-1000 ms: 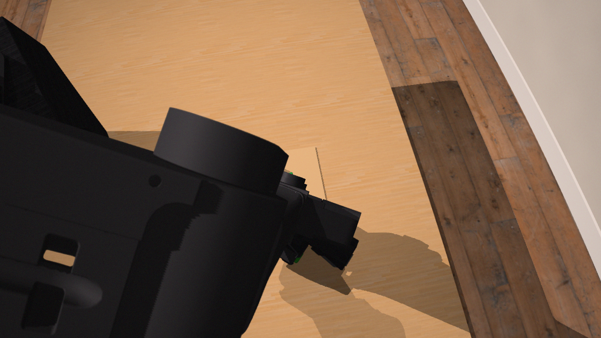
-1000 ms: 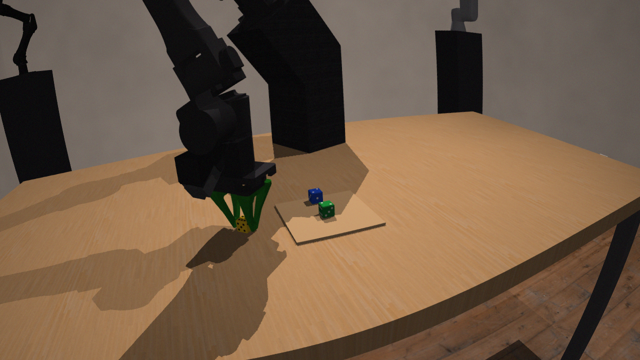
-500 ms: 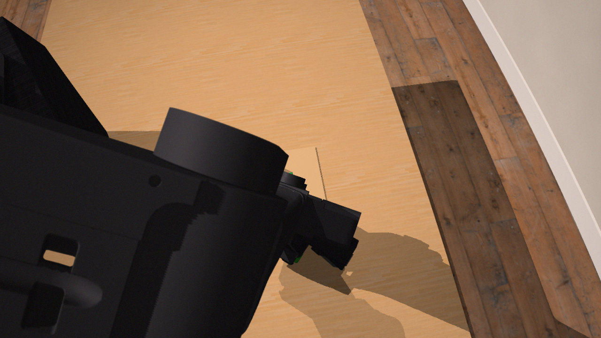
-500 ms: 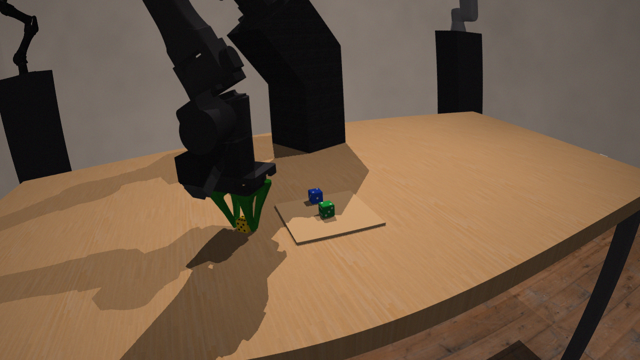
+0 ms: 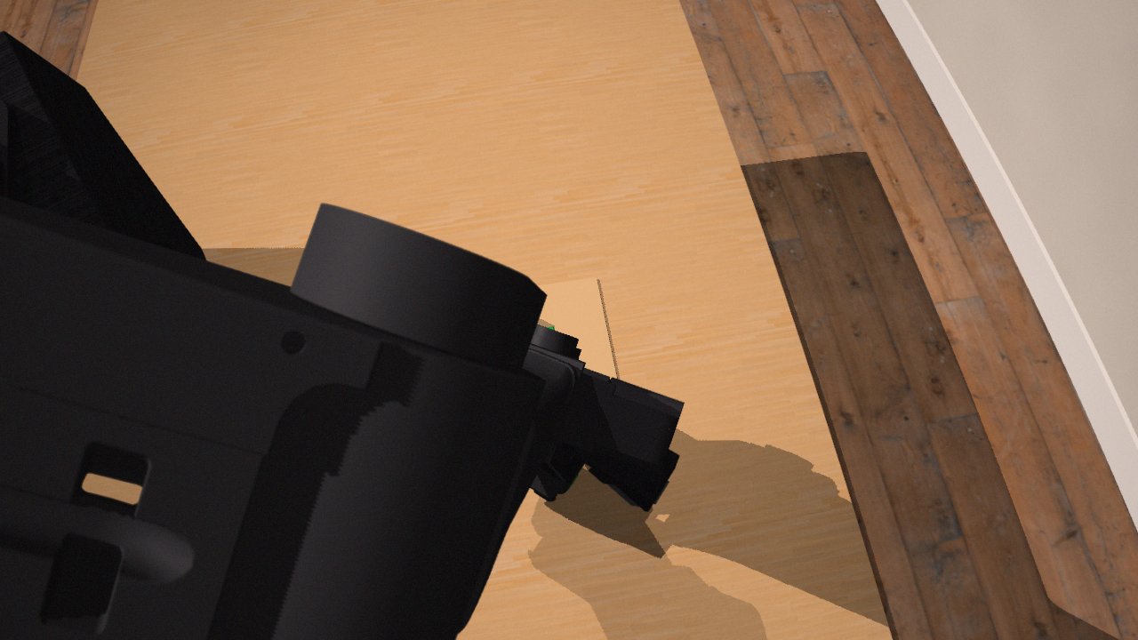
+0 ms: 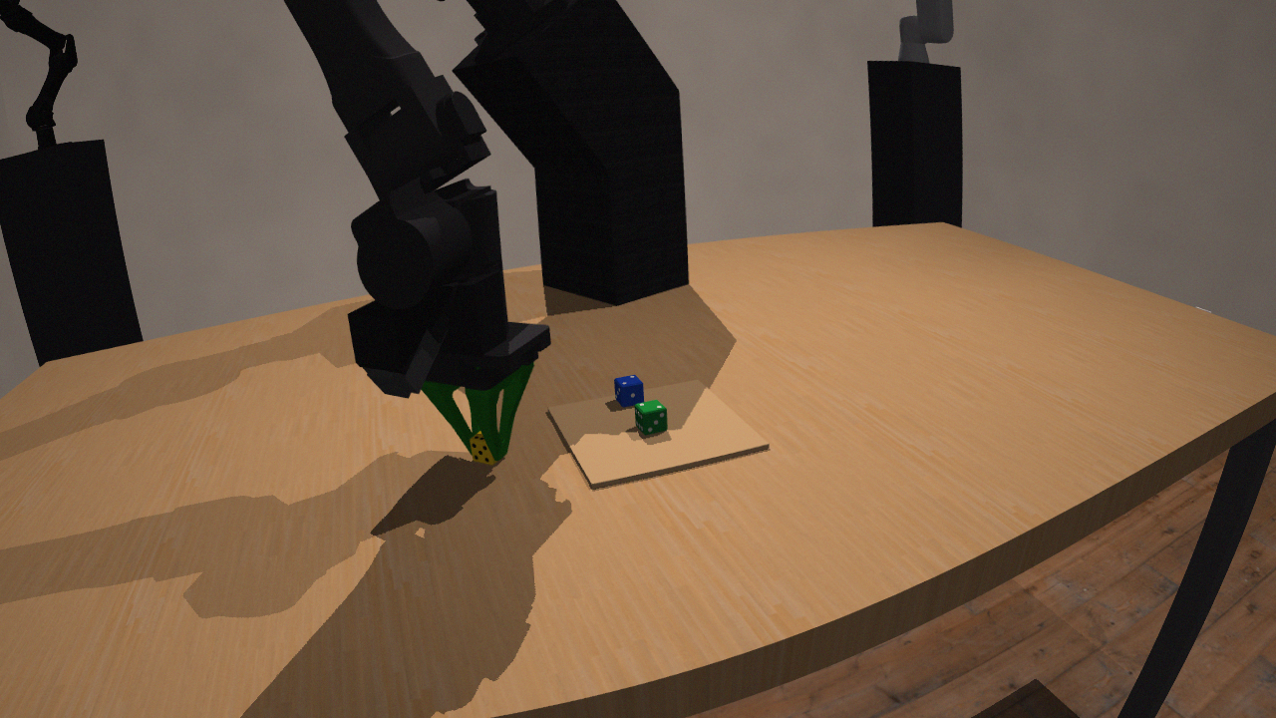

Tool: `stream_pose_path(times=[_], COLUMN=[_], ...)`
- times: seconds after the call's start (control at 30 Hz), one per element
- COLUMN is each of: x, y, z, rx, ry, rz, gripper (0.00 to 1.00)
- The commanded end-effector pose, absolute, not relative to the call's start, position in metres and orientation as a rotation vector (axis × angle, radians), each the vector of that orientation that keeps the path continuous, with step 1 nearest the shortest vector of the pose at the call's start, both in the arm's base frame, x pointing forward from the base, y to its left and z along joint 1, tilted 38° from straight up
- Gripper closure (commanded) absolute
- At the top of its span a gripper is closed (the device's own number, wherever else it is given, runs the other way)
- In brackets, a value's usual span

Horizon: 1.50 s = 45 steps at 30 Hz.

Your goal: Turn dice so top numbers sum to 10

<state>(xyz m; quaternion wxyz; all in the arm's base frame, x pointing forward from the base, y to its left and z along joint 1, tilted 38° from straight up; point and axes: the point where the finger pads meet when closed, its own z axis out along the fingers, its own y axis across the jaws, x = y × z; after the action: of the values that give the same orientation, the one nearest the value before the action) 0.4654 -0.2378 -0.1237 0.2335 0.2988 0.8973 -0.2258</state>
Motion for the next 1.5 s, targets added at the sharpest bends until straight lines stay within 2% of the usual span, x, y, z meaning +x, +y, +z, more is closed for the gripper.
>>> stream_pose_path(times=[0.0, 0.8, 1.47], x=[0.473, 0.473, 0.444], y=[-0.236, -0.236, -0.178], z=[-0.121, -0.121, -0.039], rx=[0.793, 0.793, 0.802], ry=[2.454, 2.453, 2.448], rz=[-0.617, -0.617, -0.609], gripper=[0.85, 0.85, 0.85])
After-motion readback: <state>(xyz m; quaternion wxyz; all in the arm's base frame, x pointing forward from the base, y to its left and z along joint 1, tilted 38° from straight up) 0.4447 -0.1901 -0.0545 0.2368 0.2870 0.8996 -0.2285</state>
